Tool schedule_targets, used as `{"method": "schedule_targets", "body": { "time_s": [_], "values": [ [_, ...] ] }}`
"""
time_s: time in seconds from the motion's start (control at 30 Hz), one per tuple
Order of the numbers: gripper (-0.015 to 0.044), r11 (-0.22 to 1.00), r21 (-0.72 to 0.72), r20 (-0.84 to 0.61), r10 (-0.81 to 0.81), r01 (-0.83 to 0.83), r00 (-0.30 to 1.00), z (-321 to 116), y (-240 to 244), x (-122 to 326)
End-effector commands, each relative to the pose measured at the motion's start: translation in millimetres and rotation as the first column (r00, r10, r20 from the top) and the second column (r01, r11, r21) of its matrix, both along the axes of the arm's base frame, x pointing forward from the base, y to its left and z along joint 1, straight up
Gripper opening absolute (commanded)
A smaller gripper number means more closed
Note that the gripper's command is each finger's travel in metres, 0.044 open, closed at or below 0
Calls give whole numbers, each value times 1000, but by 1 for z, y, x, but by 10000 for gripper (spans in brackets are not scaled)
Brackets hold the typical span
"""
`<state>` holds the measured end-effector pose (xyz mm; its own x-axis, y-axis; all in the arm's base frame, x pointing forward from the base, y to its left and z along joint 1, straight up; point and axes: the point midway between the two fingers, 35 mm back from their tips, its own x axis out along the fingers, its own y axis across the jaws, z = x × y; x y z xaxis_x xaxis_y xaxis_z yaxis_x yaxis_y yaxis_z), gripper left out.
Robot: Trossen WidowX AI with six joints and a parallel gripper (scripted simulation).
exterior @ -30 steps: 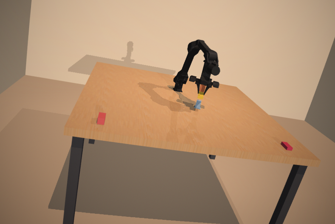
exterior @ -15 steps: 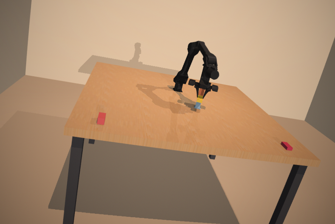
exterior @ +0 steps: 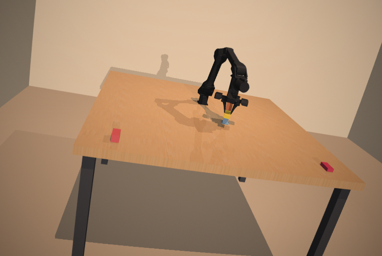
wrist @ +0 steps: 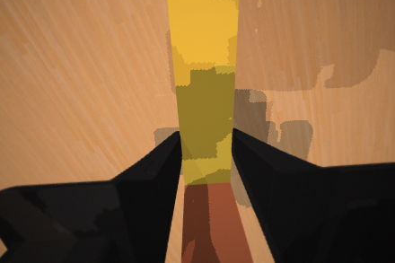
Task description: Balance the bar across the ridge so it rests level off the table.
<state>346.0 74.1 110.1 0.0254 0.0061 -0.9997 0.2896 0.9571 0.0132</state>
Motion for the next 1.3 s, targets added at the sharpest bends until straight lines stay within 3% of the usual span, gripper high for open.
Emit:
{"method": "schedule_targets", "body": {
  "time_s": [0.0,1.27],
  "values": [
    [0,1000,0,1,-5,5,1000,0,0,0],
    [0,1000,0,1,-5,5,1000,-3,0,0]
  ]
}}
